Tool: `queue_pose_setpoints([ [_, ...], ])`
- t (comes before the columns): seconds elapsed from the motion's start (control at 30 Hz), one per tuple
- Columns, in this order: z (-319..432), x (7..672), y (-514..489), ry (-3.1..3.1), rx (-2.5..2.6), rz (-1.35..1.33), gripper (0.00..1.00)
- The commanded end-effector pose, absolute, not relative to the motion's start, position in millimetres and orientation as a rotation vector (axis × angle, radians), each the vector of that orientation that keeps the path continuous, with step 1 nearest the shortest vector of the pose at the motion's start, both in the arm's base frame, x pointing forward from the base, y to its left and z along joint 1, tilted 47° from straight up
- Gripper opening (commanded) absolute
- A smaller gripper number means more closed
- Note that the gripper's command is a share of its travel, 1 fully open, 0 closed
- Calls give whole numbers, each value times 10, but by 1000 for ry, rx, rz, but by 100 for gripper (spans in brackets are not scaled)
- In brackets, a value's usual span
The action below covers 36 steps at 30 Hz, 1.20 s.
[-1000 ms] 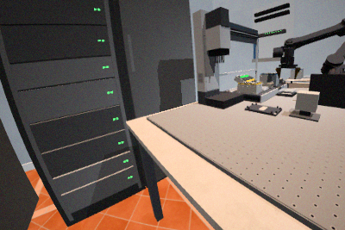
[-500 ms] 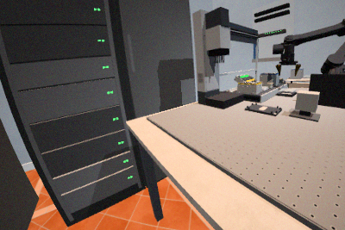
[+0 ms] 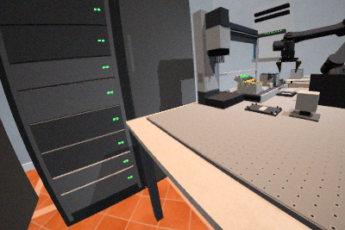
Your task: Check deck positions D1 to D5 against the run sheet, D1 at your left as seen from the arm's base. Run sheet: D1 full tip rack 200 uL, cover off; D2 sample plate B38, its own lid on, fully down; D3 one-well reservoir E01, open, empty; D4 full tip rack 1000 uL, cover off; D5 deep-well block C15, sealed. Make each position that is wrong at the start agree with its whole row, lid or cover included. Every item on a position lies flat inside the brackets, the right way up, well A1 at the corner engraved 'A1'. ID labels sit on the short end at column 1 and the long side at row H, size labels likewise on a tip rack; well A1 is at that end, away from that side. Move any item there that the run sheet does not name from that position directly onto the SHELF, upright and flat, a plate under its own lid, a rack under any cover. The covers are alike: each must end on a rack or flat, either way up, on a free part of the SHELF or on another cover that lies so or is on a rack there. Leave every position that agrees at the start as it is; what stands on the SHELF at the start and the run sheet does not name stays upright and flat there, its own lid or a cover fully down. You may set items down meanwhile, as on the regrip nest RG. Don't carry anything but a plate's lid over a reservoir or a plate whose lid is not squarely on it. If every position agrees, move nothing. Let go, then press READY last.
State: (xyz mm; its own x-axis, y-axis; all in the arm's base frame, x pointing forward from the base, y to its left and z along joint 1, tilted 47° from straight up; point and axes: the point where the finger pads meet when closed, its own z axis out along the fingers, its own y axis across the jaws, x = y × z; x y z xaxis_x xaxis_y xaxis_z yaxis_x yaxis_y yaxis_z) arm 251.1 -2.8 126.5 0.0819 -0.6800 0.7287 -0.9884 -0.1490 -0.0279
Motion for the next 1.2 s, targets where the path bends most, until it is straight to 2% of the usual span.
queue_pose_setpoints([
  [0.0, 1436, 2608, 112, -1686, 1888, 874, 100],
  [1.17, 1664, 2437, 396, -1652, 1871, 847, 100],
])
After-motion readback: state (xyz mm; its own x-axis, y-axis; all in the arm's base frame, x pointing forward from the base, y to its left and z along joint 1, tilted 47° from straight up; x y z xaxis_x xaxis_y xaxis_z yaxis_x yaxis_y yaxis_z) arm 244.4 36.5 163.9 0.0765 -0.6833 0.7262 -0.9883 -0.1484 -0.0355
